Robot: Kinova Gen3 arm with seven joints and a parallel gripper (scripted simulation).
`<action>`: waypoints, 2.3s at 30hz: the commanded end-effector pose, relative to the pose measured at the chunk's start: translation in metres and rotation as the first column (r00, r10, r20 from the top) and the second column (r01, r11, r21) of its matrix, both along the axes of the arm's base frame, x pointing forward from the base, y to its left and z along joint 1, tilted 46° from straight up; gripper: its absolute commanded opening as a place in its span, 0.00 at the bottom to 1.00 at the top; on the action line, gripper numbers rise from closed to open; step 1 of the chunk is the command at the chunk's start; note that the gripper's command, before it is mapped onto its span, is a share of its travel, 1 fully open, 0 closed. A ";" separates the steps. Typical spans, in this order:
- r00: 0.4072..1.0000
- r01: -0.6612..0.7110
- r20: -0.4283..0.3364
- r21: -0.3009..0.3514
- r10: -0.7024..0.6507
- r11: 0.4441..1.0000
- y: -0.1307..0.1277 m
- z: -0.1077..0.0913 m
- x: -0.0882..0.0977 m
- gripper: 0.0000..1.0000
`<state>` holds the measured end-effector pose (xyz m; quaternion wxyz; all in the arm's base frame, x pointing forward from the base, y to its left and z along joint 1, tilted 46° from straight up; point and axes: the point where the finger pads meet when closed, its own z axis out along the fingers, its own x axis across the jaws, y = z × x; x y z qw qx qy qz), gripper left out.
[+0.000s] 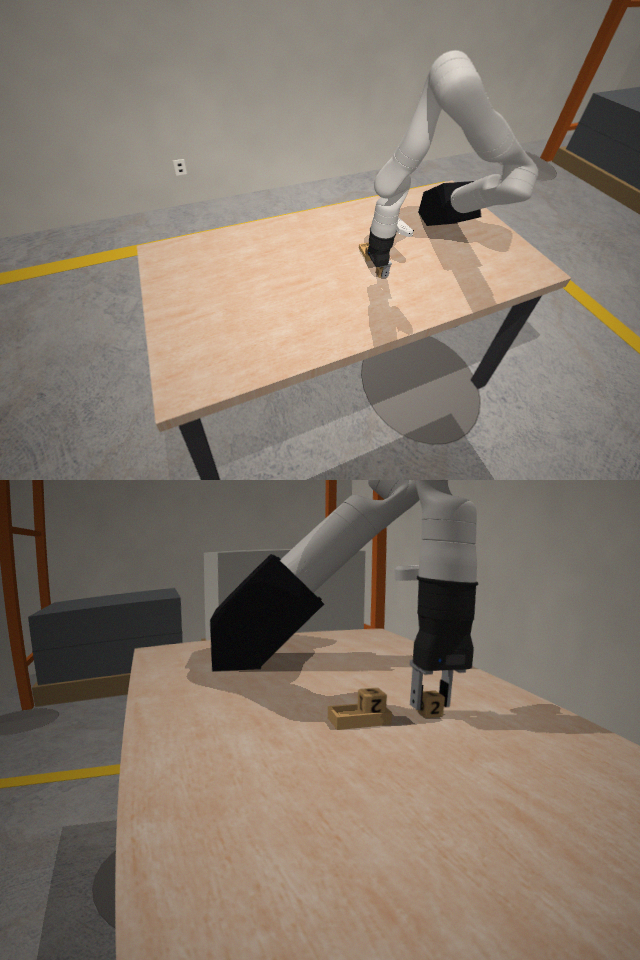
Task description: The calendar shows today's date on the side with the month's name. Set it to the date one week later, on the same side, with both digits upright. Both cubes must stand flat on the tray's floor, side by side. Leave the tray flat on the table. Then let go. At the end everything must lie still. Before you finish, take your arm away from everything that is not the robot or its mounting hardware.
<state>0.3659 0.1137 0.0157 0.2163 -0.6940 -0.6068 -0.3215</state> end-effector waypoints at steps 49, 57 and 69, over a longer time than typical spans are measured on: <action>1.000 -0.002 0.011 -0.009 0.002 1.000 -0.065 0.061 -0.014 0.87; 1.000 -0.002 0.011 -0.009 0.002 1.000 -0.065 0.061 -0.014 1.00; 1.000 -0.002 0.011 -0.009 0.002 1.000 -0.065 0.061 -0.014 1.00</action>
